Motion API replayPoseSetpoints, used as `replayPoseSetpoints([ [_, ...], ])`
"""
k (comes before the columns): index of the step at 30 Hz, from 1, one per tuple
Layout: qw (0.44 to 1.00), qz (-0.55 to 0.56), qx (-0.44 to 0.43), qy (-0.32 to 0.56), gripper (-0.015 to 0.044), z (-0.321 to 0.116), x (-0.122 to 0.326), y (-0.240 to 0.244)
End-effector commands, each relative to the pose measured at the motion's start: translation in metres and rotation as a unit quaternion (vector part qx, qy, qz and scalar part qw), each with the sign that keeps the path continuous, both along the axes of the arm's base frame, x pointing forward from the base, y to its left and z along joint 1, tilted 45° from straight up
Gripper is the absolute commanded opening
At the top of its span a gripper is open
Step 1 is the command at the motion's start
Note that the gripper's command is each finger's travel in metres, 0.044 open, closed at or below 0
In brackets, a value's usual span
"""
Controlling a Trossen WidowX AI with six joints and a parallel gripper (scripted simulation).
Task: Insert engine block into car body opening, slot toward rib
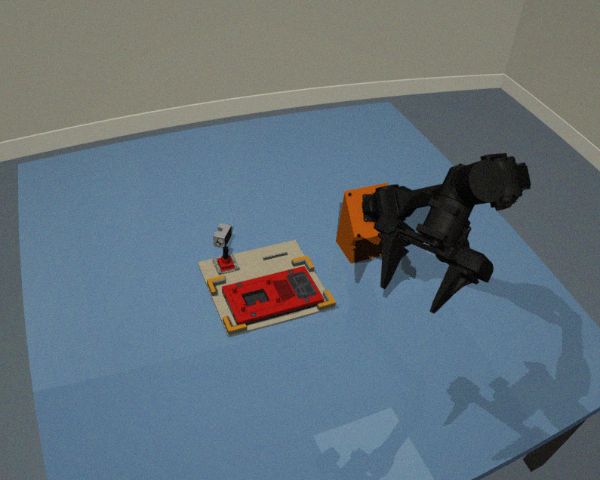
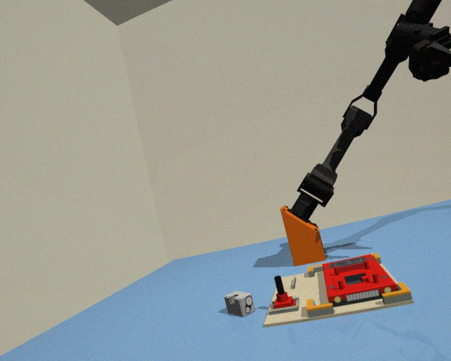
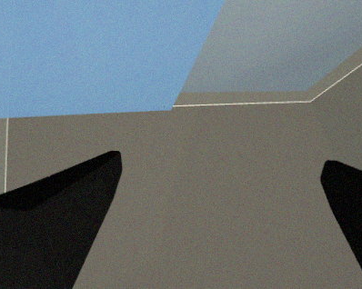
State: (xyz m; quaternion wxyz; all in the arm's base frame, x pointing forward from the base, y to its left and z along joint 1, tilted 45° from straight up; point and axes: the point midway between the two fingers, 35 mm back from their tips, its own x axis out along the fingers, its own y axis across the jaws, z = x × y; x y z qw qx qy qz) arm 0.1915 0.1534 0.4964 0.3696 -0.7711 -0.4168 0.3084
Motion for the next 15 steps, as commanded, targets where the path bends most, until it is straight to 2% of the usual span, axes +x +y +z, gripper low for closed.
replayPoseSetpoints([
  [1,0.999,-0.023,-0.002,0.027,0.0440,-0.011,0.017,-0.003],
  [7,0.996,-0.050,-0.015,0.066,0.0440,-0.032,0.049,-0.008],
  [15,0.977,-0.112,-0.047,0.176,0.0440,-0.100,0.120,-0.035],
])
